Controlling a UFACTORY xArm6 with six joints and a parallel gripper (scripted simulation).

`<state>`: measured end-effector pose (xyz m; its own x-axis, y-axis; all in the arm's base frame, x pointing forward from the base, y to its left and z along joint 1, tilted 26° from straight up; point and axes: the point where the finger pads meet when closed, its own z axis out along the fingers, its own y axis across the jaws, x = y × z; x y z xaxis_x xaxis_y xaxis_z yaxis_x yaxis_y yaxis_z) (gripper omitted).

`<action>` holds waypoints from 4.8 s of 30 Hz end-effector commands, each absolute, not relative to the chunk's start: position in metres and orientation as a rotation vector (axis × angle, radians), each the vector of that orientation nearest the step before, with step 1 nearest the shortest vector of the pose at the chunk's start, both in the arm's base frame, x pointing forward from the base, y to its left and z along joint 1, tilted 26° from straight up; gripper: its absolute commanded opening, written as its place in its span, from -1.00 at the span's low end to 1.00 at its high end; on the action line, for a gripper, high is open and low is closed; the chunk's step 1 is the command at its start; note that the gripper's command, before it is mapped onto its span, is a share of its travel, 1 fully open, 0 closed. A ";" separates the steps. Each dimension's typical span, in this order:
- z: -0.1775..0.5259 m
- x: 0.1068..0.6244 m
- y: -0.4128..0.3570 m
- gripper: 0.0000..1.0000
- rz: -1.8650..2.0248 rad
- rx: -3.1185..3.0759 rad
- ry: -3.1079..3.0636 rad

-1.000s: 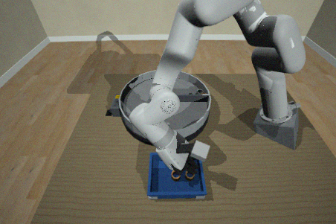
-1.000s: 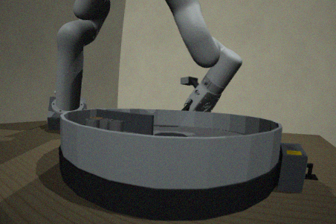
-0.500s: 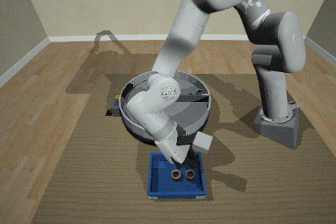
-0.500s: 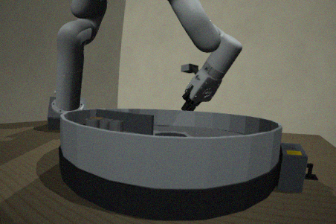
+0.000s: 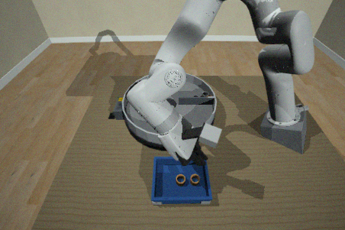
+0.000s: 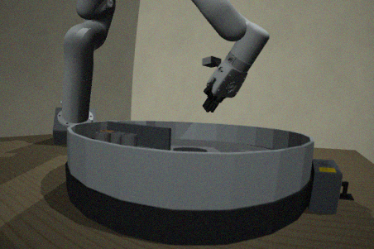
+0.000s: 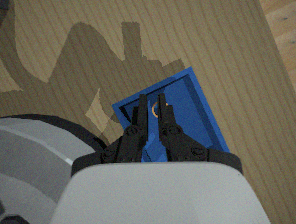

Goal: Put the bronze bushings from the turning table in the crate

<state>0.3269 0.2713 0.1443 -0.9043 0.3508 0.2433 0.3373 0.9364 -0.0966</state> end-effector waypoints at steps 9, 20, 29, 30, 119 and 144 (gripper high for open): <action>0.149 0.326 0.273 -0.77 0.073 -0.512 -2.837; 0.149 0.326 0.273 -0.77 0.073 -0.512 -2.837; 0.149 0.326 0.273 -0.77 0.073 -0.512 -2.837; 0.149 0.326 0.273 -0.77 0.073 -0.512 -2.837; 0.221 0.270 -0.106 -0.79 0.642 0.441 -2.692; 0.220 0.271 -0.108 -0.79 0.641 0.441 -2.692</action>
<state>0.2695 -0.1075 0.2208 -0.8937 -0.2170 0.3926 -0.3707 0.8502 -0.3738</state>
